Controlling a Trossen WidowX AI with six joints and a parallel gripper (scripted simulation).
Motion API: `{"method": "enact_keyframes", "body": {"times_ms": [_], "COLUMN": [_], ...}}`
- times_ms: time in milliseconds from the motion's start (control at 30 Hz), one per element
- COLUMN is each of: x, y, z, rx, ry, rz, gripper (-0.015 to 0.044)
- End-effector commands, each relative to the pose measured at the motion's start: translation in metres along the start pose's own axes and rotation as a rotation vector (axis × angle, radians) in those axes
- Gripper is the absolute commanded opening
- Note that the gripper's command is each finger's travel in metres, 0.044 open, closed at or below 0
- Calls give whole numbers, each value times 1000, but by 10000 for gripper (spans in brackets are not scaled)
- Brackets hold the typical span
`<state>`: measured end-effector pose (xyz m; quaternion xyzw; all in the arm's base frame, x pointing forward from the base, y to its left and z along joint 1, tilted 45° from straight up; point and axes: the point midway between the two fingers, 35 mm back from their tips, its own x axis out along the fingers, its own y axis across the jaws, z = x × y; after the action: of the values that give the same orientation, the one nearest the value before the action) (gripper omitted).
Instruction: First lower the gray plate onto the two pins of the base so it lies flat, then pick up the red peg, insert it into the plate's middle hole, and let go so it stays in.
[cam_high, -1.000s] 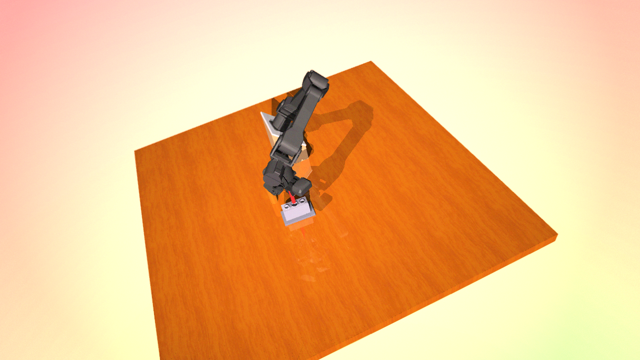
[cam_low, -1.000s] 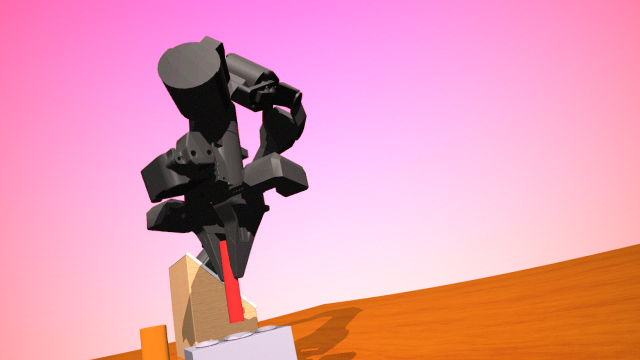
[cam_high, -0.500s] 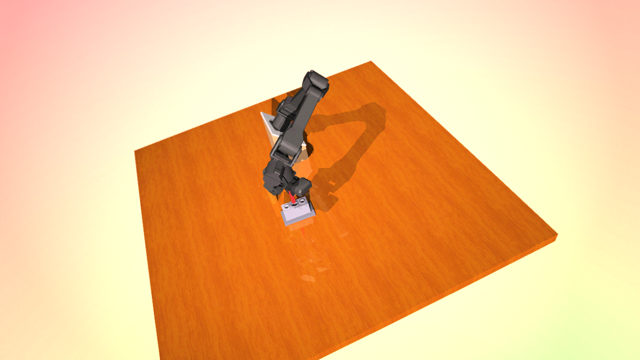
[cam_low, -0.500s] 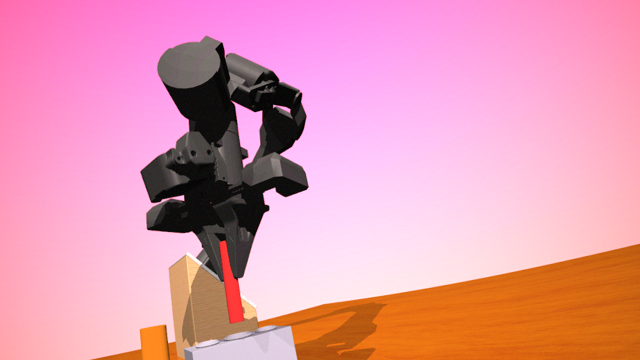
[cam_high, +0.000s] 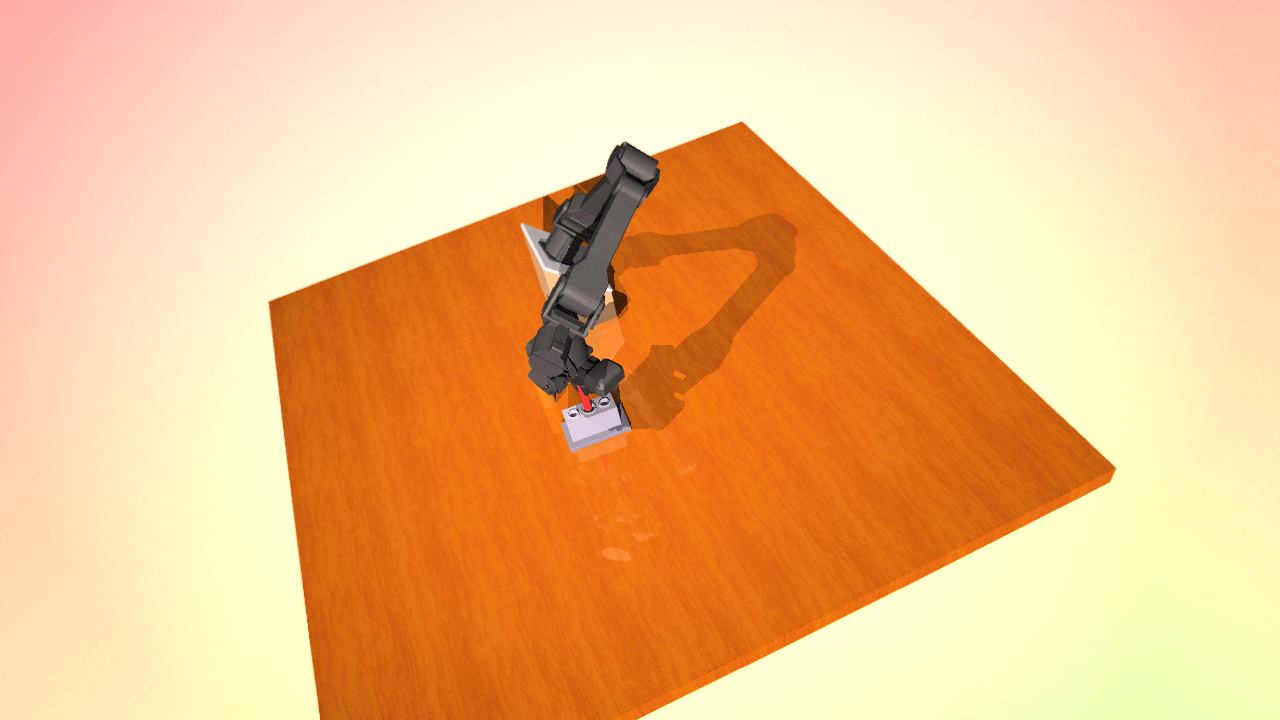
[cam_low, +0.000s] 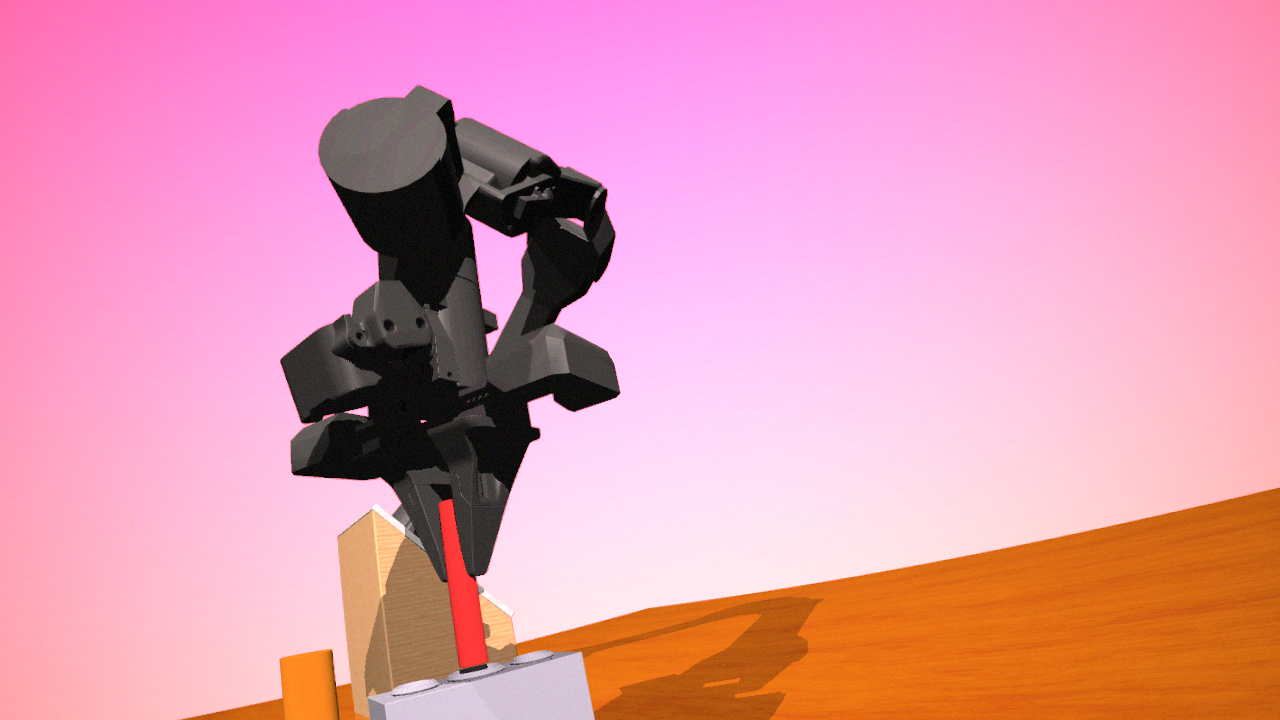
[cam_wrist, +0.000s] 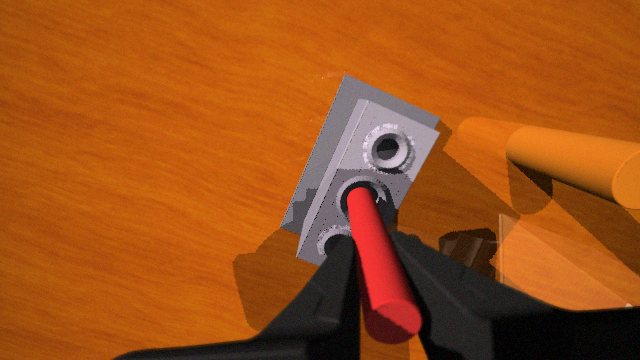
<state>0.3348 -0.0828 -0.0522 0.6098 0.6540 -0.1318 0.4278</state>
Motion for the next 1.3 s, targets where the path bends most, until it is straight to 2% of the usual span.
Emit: {"method": "enact_keyframes", "body": {"times_ms": [0, 1167, 1267], "x": [7, 8, 8], "y": [-2, 0, 0], "z": [-1, -2, -2], "rx": [6, -6, -6], "ry": [3, 1, 1], "rz": [-1, -7, -7], "gripper": [0, 0, 79]}}
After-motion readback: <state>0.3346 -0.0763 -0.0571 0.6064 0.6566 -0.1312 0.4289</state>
